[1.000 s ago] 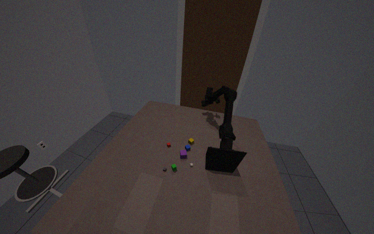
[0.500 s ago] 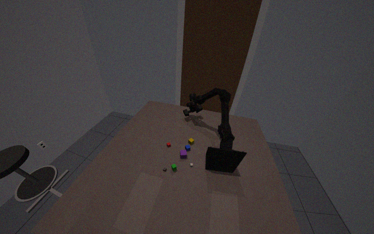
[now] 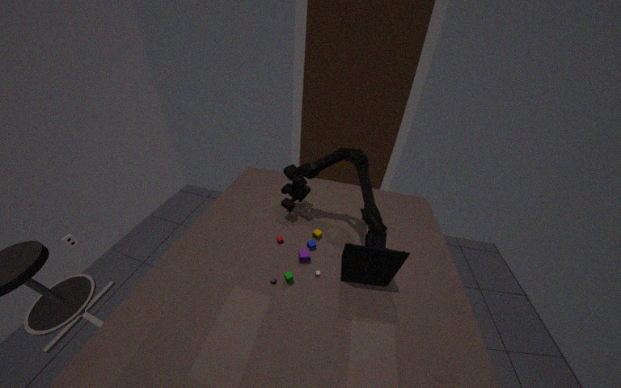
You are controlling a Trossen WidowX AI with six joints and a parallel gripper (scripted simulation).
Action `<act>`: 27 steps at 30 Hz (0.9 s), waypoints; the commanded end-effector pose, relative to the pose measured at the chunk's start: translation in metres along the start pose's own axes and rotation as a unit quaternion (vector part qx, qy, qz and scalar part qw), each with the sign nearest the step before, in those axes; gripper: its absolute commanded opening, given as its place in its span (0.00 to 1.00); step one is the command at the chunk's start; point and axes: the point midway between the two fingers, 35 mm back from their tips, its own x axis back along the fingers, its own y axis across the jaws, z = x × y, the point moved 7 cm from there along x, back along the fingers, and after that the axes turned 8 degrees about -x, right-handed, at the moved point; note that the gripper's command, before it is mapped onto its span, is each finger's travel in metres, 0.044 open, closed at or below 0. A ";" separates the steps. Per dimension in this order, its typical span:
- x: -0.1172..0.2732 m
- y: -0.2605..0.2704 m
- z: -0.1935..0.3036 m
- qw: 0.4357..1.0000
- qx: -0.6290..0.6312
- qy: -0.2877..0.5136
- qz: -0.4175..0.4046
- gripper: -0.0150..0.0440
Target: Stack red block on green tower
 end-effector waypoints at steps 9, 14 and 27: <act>0.043 0.126 0.033 0.964 0.256 0.039 -0.061 1.00; 0.067 0.172 0.058 0.924 0.373 0.050 -0.071 1.00; 0.089 0.209 0.089 0.864 0.496 0.056 -0.069 1.00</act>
